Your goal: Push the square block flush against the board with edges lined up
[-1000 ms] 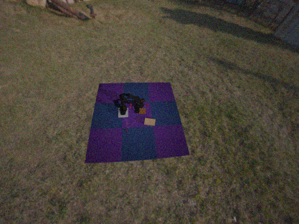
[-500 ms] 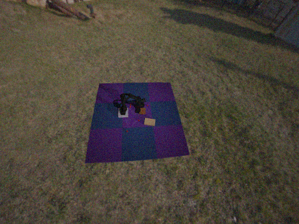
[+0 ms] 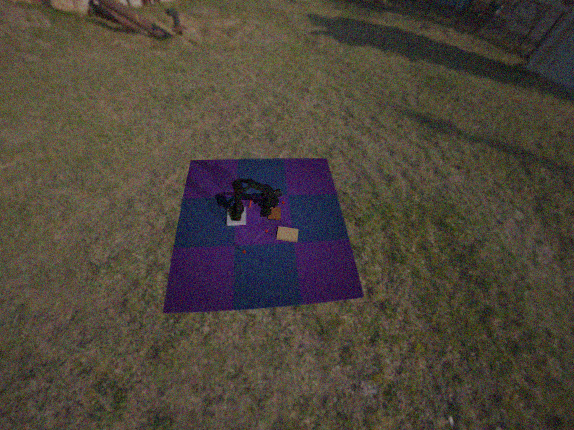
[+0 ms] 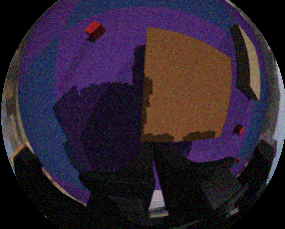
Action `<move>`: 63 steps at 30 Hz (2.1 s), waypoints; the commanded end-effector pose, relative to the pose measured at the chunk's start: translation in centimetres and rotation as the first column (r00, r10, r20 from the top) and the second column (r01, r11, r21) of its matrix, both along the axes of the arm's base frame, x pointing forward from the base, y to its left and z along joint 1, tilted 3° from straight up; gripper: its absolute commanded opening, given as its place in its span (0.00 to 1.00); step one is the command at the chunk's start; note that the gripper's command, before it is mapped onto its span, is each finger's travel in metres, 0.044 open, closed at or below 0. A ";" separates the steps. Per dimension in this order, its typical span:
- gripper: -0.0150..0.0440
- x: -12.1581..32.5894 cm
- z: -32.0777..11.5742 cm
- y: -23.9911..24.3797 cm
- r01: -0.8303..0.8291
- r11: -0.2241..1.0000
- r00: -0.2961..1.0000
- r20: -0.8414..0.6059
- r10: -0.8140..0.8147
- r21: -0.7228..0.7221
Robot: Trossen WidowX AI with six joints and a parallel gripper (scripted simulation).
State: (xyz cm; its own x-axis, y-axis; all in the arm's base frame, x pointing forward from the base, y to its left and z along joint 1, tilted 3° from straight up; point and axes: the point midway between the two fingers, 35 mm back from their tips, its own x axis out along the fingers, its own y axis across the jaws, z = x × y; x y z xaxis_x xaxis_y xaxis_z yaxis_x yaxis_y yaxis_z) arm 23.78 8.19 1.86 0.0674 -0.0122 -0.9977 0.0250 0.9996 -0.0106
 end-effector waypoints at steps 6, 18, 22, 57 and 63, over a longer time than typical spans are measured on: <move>0.25 1.0 0.2 0.0 -0.003 1.000 1.000 0.006 0.003 0.003; 0.25 1.9 0.3 0.0 -0.003 1.000 1.000 0.007 0.003 0.003; 0.25 2.2 0.4 -0.1 -0.003 1.000 1.000 0.008 0.003 0.003; 0.25 -1.4 -0.1 0.0 -0.003 1.000 1.000 0.005 0.003 0.003; 0.25 -2.3 -0.3 0.0 -0.003 1.000 1.000 0.004 0.003 0.003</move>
